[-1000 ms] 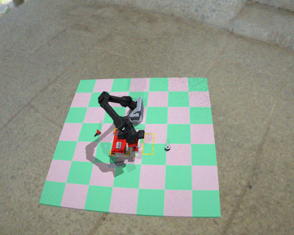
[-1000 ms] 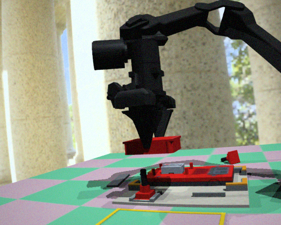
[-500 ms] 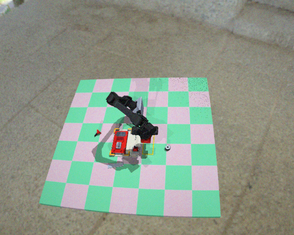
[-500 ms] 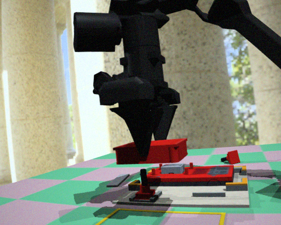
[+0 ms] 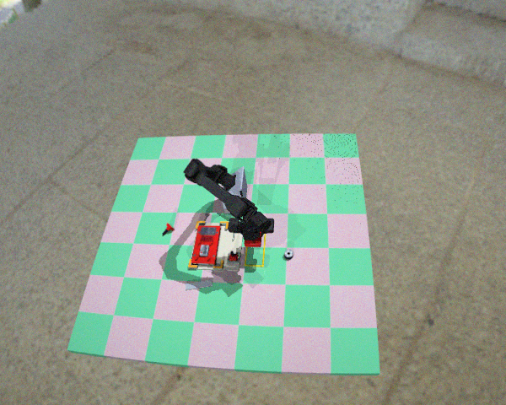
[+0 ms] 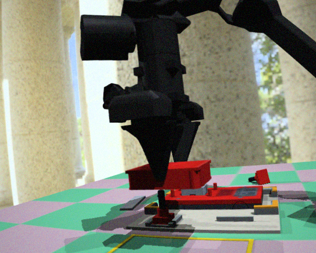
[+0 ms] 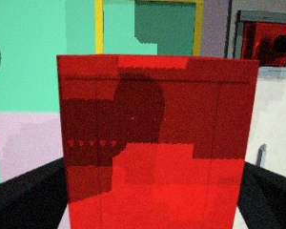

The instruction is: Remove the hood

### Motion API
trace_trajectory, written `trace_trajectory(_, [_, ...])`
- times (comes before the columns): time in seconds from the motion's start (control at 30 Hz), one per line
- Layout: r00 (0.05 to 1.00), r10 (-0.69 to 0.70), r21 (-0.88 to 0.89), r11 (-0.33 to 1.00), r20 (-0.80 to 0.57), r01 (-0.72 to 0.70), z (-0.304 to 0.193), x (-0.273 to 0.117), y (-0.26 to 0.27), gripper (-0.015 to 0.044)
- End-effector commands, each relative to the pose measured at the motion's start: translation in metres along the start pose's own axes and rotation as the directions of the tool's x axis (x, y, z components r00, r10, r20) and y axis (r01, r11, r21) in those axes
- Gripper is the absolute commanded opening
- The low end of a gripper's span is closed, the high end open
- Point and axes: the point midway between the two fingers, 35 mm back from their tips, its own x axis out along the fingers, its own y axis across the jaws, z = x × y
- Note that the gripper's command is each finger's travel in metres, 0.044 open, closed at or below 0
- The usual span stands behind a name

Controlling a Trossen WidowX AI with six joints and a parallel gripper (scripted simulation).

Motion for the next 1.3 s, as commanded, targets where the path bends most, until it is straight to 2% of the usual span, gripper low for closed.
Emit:
trace_trajectory(0.0, [1.0, 0.002, -0.001, 1.0, -0.001, -0.002, 0.0, 0.004, 0.001, 0.0])
trace_trajectory(1.27, [1.0, 0.002, -0.001, 1.0, 0.0, -0.002, 0.001, 0.039, 0.001, 0.0])
